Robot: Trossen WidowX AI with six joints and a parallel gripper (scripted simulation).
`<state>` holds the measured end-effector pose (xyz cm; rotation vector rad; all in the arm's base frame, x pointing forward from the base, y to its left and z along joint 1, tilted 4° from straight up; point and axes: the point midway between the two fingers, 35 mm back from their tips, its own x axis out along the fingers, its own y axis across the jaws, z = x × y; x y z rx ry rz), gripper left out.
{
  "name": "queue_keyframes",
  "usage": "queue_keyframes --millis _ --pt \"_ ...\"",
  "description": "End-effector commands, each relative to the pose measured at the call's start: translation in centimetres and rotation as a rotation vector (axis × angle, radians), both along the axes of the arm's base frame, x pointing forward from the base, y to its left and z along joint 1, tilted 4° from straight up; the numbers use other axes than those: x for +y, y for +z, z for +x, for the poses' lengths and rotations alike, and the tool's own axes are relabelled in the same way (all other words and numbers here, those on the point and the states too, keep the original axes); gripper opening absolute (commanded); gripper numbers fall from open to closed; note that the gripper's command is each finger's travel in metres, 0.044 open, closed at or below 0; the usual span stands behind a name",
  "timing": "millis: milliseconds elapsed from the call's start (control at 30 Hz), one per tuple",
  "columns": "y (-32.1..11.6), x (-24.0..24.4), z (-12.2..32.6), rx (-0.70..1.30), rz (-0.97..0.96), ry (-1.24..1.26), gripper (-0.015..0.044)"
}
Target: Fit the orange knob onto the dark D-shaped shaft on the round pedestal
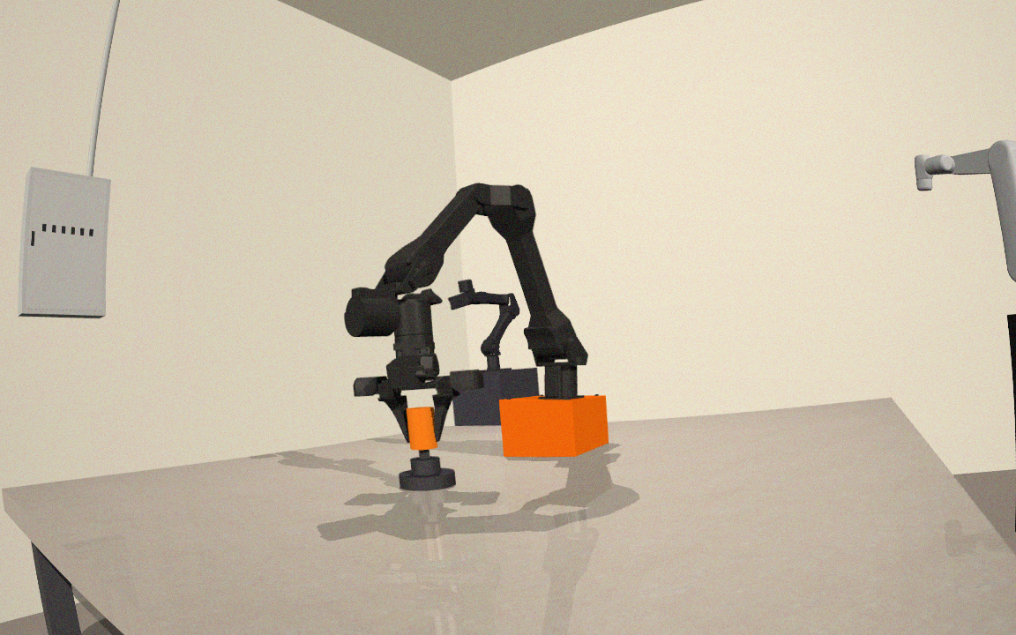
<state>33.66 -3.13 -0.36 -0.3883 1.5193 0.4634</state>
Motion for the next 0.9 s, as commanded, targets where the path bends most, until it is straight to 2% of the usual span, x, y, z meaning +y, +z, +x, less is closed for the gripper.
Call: queue_keyframes --millis 0,867 --pt "0.43 -0.09 -0.09 0.002 -0.003 -0.013 0.0000" --pt "0.71 -0.30 -0.90 0.000 -0.003 0.032 0.0000"
